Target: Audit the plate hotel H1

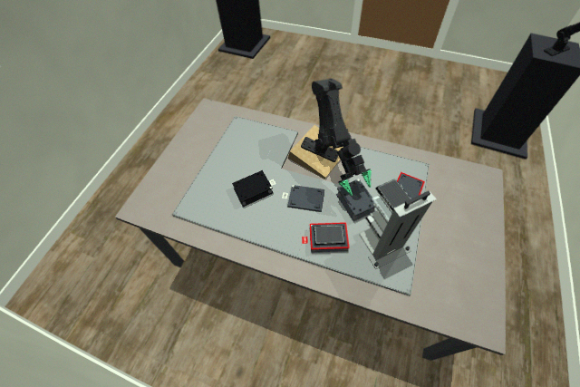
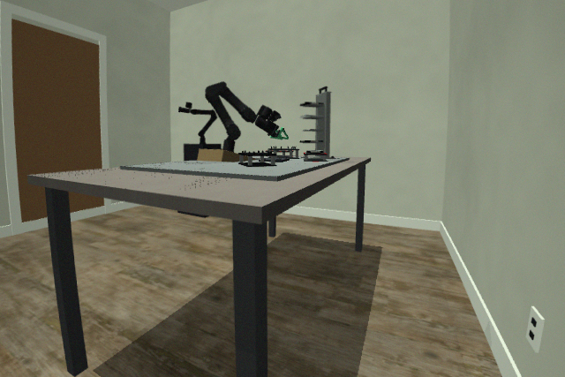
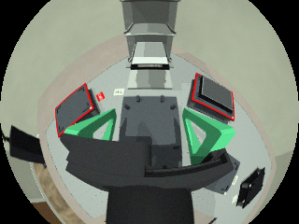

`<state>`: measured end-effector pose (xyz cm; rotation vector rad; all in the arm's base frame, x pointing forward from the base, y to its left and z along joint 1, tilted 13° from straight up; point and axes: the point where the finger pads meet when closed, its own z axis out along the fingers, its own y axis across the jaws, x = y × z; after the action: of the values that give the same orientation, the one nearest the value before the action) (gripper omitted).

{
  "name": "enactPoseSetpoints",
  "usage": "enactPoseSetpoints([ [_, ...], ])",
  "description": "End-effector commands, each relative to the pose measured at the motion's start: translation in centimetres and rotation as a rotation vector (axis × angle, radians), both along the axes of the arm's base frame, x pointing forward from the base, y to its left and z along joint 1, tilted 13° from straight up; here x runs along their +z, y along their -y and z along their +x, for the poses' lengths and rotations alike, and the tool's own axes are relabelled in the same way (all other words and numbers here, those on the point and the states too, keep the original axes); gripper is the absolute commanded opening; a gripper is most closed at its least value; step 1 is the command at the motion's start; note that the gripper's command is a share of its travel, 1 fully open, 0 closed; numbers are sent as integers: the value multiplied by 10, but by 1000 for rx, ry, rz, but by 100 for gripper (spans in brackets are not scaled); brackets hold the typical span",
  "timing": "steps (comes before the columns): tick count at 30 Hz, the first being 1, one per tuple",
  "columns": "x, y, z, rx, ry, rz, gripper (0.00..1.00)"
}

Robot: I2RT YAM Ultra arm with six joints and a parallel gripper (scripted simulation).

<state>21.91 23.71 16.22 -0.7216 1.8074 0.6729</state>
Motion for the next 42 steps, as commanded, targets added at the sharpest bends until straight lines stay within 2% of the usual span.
enactPoseSetpoints([
  [1, 23, 4, 2, -6, 31, 24, 100],
  [21, 43, 20, -9, -6, 31, 23, 100],
  [42, 103, 35, -15, -6, 30, 18, 100],
])
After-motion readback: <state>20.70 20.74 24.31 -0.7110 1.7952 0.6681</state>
